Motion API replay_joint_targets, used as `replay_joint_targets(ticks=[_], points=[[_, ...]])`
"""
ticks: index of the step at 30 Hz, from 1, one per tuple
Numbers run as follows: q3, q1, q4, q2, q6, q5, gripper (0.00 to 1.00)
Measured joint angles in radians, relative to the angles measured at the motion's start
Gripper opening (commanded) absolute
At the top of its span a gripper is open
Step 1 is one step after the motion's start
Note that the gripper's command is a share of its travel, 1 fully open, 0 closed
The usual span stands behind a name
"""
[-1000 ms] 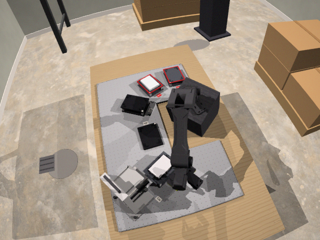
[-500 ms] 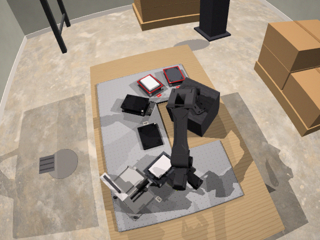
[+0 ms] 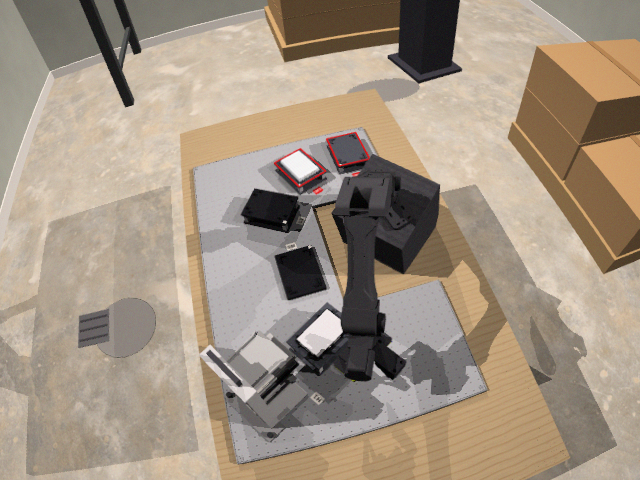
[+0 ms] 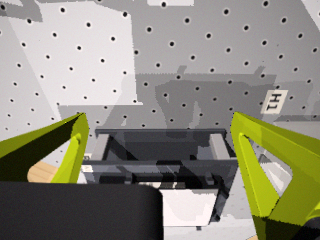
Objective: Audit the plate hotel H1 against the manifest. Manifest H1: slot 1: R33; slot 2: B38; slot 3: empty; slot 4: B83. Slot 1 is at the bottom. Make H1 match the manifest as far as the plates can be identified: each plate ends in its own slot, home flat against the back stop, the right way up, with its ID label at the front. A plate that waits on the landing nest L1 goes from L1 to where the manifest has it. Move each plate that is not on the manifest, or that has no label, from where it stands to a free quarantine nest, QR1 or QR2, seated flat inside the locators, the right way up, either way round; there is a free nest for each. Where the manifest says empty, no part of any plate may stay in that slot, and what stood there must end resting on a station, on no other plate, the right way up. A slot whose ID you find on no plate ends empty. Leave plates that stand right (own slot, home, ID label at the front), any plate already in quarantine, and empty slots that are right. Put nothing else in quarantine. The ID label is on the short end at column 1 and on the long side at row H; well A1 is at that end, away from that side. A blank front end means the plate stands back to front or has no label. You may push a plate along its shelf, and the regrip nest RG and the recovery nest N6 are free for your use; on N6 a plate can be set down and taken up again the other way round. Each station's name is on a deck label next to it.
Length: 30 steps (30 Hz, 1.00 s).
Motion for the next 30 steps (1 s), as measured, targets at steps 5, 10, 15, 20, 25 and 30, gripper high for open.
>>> replay_joint_targets(ticks=[5,10,15,20,25,30], points=[[0.0,0.0,0.0,0.0,0.0,0.0,1.0],[0.0,0.0,0.0,0.0,0.0,0.0,1.0],[0.0,0.0,0.0,-0.001,0.0,0.0,1.0],[0.0,0.0,-0.013,-0.021,0.0,0.0,1.0],[0.0,0.0,-0.03,-0.046,0.002,0.0,1.0],[0.0,0.001,-0.051,-0.061,0.005,0.0,1.0]])
